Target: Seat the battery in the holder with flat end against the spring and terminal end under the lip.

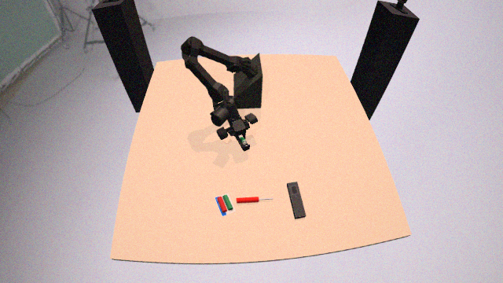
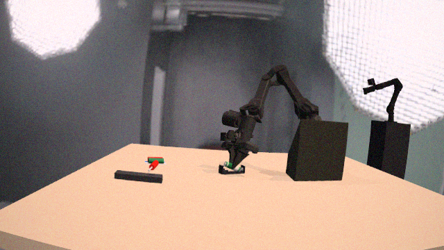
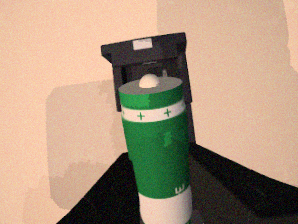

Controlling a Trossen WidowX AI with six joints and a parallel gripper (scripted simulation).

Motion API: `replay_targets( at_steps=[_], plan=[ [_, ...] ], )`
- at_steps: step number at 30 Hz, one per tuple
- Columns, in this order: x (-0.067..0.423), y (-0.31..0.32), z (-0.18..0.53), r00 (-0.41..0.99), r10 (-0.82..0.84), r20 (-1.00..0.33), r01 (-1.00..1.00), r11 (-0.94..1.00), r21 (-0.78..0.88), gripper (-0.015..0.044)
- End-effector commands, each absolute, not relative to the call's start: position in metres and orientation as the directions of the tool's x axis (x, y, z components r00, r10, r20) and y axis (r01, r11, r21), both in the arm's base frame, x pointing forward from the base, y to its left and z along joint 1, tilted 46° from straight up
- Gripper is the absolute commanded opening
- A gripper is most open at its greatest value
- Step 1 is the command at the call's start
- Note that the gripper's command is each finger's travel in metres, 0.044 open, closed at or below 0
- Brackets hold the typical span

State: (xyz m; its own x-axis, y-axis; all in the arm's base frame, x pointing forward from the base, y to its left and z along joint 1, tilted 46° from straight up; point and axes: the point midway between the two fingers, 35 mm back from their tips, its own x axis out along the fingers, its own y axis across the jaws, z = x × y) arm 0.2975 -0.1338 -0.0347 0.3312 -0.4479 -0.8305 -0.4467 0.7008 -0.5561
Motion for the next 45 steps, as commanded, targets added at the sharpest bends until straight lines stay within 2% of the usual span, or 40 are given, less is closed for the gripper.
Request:
replay_targets(
  at_steps=[1, 45],
  plan=[
    [0.2952, -0.1344, -0.0402, 0.294, -0.458, -0.839, -0.440, 0.714, -0.544, 0.0067],
    [0.3004, -0.1390, -0.0416, 0.038, -0.564, -0.825, -0.423, 0.739, -0.525, 0.0067]
  ],
)
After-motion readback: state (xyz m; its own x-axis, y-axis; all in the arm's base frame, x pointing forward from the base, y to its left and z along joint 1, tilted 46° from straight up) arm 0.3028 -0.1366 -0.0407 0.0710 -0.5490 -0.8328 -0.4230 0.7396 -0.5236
